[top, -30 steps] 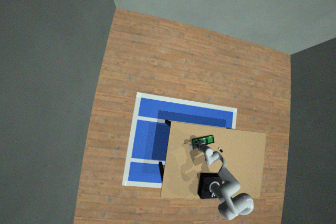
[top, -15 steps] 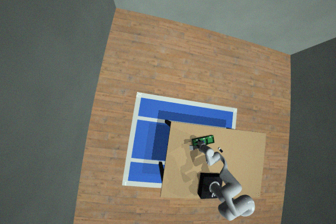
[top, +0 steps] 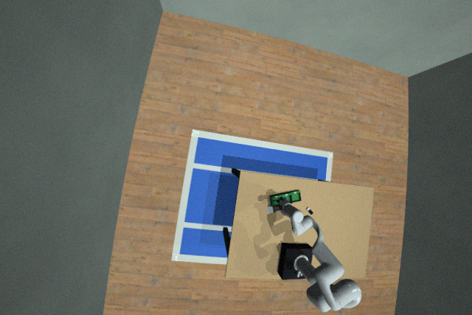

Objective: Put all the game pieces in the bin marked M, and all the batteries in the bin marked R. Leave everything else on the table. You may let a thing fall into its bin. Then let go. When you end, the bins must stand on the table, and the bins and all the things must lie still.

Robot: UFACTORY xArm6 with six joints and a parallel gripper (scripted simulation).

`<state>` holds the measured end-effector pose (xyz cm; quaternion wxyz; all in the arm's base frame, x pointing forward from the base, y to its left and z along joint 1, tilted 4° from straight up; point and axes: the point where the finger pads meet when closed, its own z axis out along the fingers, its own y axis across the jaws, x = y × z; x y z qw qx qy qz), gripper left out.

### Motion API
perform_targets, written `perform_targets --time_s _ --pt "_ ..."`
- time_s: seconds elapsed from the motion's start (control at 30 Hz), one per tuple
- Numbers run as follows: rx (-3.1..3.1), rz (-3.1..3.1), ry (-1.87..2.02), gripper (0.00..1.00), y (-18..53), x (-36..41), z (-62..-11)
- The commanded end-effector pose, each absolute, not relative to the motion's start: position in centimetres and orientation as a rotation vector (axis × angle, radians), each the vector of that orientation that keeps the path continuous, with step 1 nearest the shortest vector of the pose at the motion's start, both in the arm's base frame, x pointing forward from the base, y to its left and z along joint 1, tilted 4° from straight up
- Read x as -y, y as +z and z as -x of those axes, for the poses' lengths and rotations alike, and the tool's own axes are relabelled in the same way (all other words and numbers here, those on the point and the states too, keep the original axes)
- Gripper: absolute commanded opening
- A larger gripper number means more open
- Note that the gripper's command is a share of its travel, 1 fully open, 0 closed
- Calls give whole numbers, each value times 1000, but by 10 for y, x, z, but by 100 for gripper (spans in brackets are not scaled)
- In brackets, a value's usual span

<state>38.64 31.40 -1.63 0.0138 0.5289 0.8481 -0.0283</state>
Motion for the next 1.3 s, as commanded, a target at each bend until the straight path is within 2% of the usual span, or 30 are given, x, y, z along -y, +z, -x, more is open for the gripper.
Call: perform_targets --time_s 0.0,0.1,0.3,0.9,1.27 --pt "-2640 -1646 -82 28 -13 -315 -388" --pt "-2640 -1646 -82 28 -13 -315 -388" --pt "-2411 -1957 -76 28 -8 -267 -374" --pt "-2410 -1957 -77 28 4 -140 -336" --pt "-2410 -1957 -77 28 8 -104 -326"
